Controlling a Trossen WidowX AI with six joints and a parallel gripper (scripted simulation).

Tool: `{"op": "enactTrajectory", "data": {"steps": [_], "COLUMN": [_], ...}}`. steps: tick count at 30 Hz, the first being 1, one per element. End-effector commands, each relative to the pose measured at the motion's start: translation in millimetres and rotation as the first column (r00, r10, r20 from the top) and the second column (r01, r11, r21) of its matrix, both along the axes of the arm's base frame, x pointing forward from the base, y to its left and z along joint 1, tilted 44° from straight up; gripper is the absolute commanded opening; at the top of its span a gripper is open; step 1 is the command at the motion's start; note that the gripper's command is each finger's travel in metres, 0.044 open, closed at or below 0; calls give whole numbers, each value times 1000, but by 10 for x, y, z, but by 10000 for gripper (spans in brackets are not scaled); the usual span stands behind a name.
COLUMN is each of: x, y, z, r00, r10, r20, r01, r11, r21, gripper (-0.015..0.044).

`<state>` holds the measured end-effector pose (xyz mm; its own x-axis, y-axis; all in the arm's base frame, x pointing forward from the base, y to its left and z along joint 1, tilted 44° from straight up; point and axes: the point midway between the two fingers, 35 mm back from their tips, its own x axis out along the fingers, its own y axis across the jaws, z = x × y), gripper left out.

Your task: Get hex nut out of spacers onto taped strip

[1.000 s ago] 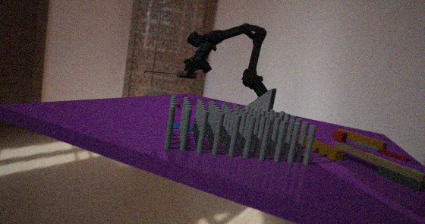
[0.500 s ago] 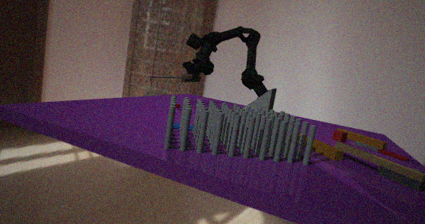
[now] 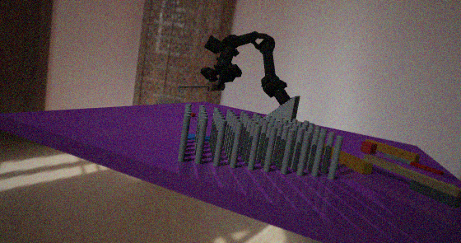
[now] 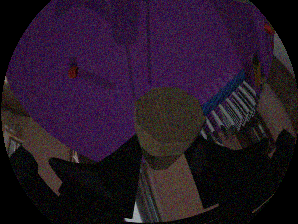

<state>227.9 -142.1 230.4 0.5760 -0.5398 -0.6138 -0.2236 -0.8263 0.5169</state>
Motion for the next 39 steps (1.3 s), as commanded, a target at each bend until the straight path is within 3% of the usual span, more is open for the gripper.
{"op": "enactTrajectory", "data": {"steps": [1,17,39], "x": [77,285,308], "y": [130,671,1434], "z": [-90,-440,-845], "r00": [997,934,744], "r10": [57,269,479], "r20": [-46,-237,-466], "r01": [-57,-285,-575], "r11": [998,958,814], "r21": [-6,-38,-82], "gripper": [0,0,0]}}
